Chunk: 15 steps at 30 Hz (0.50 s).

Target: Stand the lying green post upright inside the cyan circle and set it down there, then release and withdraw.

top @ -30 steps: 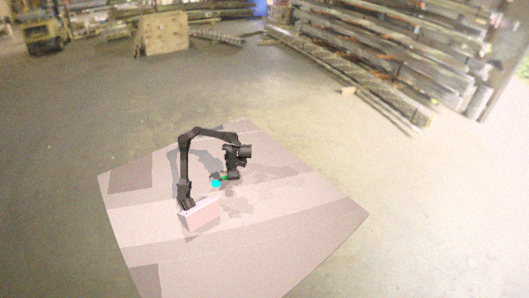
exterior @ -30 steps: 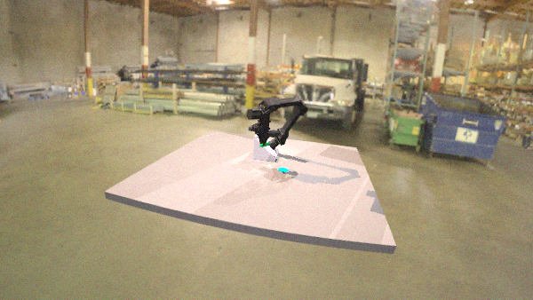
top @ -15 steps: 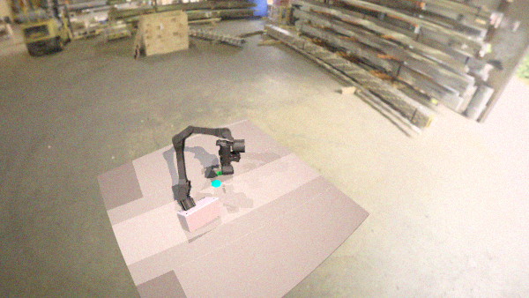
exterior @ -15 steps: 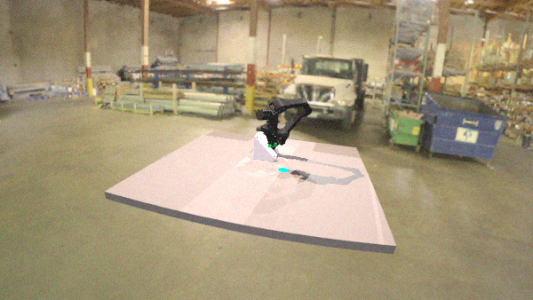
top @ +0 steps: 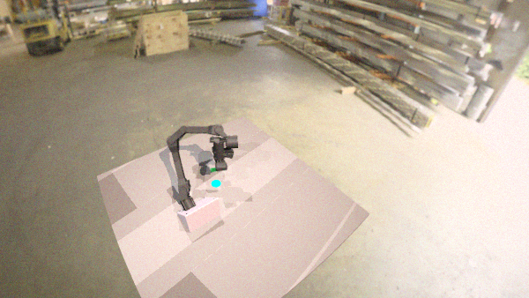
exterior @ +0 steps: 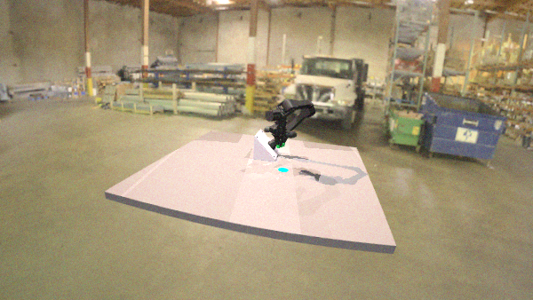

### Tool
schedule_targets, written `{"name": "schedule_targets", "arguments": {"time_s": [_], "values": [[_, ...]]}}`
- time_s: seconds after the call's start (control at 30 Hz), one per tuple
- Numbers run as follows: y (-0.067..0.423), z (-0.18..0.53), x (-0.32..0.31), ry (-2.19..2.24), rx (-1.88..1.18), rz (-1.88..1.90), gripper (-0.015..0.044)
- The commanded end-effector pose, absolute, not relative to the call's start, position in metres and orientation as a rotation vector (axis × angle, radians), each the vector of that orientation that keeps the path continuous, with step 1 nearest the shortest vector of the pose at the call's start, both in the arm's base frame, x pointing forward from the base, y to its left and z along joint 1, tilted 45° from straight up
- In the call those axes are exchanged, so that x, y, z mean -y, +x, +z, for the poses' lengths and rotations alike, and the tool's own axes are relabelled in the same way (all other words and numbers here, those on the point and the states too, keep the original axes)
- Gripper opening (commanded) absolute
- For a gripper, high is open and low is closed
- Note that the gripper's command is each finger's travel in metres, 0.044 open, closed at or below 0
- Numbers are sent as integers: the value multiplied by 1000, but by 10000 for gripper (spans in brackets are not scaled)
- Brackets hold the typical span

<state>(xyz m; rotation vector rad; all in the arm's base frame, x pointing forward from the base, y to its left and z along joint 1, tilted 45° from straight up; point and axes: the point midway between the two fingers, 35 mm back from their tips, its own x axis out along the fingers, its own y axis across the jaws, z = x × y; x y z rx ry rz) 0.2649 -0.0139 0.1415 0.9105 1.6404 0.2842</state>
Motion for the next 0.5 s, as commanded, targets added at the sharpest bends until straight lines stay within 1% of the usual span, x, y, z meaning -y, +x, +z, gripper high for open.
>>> {"name": "schedule_targets", "arguments": {"time_s": [0.0,0.47], "values": [[259,152,4,909,-1634,293,23],[248,164,-13,886,-1635,302,23]]}}
